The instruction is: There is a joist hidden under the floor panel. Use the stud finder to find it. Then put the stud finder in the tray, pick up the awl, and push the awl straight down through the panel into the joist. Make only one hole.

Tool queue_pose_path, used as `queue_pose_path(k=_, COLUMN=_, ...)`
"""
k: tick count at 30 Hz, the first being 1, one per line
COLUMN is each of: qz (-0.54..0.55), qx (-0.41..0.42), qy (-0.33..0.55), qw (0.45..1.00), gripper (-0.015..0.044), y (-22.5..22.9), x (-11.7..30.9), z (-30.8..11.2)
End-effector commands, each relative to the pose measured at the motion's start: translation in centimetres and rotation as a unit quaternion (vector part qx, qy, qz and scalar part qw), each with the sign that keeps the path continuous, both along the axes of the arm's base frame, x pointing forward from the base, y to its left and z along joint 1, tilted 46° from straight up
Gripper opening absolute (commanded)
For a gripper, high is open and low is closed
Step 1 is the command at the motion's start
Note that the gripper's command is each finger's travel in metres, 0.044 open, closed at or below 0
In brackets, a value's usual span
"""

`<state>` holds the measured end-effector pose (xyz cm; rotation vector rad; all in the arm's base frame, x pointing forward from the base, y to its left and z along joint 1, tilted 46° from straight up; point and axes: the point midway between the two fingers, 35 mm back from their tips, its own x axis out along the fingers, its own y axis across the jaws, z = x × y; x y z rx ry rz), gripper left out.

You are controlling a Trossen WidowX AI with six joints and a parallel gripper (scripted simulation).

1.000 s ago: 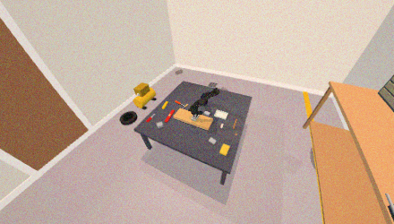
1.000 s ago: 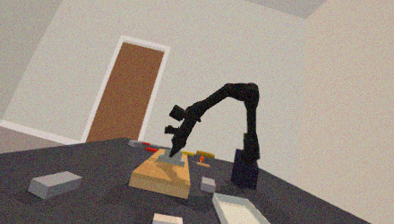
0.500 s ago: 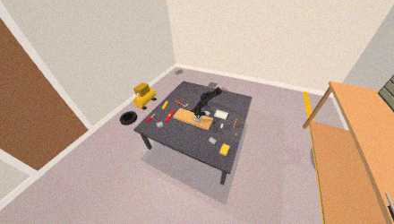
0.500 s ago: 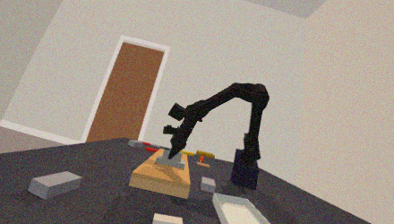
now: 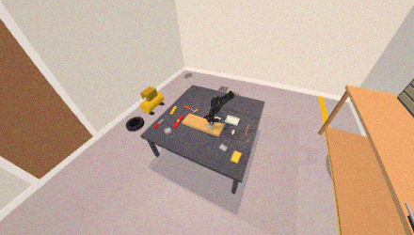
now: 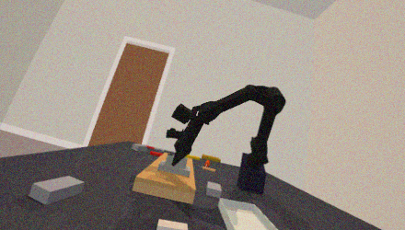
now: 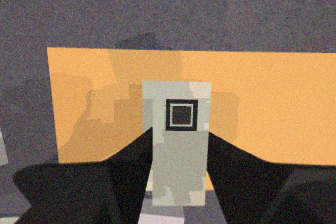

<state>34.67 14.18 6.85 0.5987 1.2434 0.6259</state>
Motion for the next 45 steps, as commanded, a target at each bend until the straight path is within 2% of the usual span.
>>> queue_pose_path(k=1, qz=0.005, qx=0.004, qy=-0.003, qw=1.000, gripper=0.0000, y=1.0, x=-0.2, z=1.0)
queue_pose_path(k=27, qz=0.005, qx=0.006, qy=-0.003, qw=1.000, gripper=0.0000, y=6.0, x=-1.0, z=6.3)
queue_pose_path(k=45, qz=0.005, qx=0.006, qy=-0.003, qw=1.000, gripper=0.0000, y=4.9, x=-0.9, z=5.2)
